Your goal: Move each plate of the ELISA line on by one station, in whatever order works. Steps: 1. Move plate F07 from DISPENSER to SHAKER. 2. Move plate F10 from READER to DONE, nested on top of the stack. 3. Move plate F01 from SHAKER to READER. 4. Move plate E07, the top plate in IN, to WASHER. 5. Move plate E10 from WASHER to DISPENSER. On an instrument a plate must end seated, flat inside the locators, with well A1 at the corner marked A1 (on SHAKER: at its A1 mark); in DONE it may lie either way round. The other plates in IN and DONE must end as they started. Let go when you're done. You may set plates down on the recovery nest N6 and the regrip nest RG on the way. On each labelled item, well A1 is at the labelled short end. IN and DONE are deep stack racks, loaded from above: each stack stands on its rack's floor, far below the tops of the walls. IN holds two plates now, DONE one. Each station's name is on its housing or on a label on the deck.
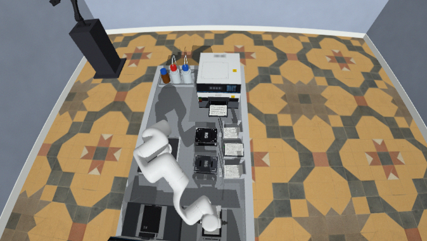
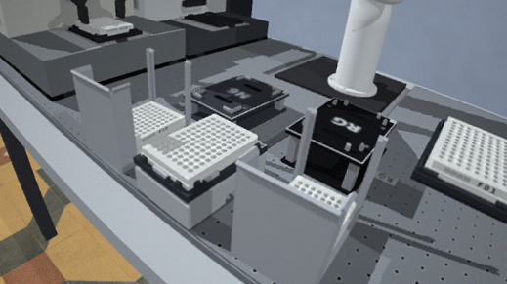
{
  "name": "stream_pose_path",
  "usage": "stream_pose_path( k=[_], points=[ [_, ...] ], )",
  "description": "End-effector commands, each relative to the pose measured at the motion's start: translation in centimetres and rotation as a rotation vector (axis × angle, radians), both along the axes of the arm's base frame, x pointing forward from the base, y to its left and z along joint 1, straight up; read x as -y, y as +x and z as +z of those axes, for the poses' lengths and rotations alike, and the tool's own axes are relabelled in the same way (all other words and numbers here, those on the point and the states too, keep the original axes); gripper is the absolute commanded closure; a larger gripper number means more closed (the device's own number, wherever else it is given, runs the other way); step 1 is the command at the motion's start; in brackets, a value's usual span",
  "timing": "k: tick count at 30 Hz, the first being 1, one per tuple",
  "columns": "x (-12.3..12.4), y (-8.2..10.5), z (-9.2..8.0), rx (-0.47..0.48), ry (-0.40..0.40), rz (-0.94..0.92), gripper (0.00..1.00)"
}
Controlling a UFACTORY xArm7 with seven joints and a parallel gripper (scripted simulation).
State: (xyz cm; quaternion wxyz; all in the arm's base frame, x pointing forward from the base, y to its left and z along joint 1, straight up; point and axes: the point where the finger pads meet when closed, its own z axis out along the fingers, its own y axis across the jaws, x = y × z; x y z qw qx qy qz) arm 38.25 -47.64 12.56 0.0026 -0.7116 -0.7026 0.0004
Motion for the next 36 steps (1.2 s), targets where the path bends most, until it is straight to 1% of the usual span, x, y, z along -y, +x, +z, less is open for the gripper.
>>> stream_pose_path(
  k=[1,36],
  points=[
    [0.1,0.1,0.2,0.003,-0.004,0.000,0.00],
    [0.1,0.1,-0.8,0.003,-0.004,0.000,0.00]
  ],
)
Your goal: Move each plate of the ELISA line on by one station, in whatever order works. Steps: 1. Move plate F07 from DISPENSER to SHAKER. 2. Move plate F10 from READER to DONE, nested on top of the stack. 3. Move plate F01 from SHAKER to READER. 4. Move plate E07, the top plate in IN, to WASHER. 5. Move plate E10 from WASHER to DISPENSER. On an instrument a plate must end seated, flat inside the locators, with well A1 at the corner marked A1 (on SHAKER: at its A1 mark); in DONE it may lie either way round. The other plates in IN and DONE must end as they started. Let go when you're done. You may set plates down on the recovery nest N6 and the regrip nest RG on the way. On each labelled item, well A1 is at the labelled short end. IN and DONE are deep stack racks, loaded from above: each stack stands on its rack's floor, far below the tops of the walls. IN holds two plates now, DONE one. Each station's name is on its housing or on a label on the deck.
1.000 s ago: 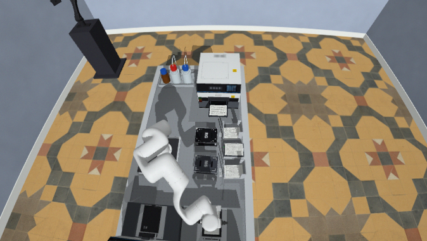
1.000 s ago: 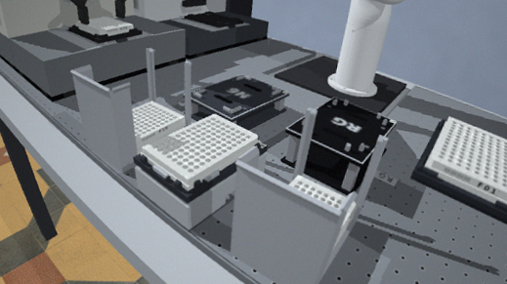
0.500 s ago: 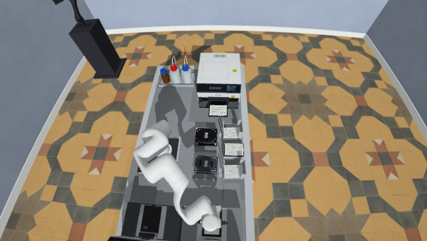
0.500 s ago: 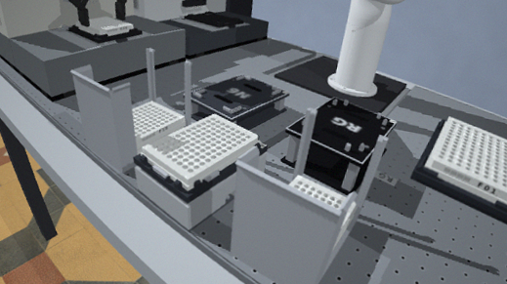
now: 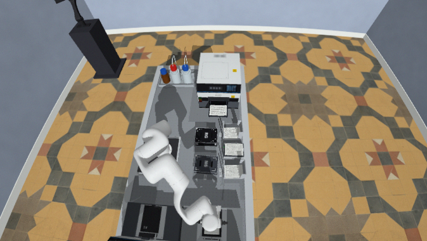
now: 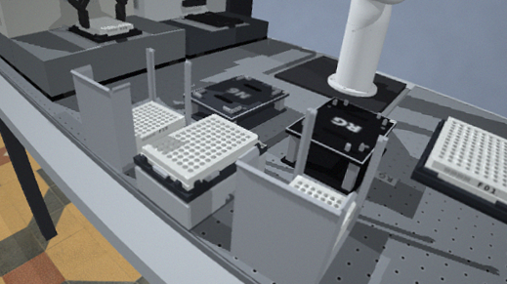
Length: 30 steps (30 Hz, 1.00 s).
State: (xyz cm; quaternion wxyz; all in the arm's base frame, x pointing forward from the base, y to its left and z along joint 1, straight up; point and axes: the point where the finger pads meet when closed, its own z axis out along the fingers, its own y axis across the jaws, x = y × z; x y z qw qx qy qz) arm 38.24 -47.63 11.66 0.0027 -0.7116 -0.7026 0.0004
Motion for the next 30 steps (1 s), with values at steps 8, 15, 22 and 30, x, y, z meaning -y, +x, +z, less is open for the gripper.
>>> stream_pose_path(
  k=[8,15,22,30],
  points=[
    [0.10,0.08,-0.05,0.003,-0.004,0.000,0.00],
    [0.10,0.08,-0.04,0.003,-0.004,0.000,0.00],
    [0.10,0.09,-0.04,0.003,-0.004,0.000,1.00],
    [0.10,0.08,-0.03,0.003,-0.004,0.000,1.00]
  ],
)
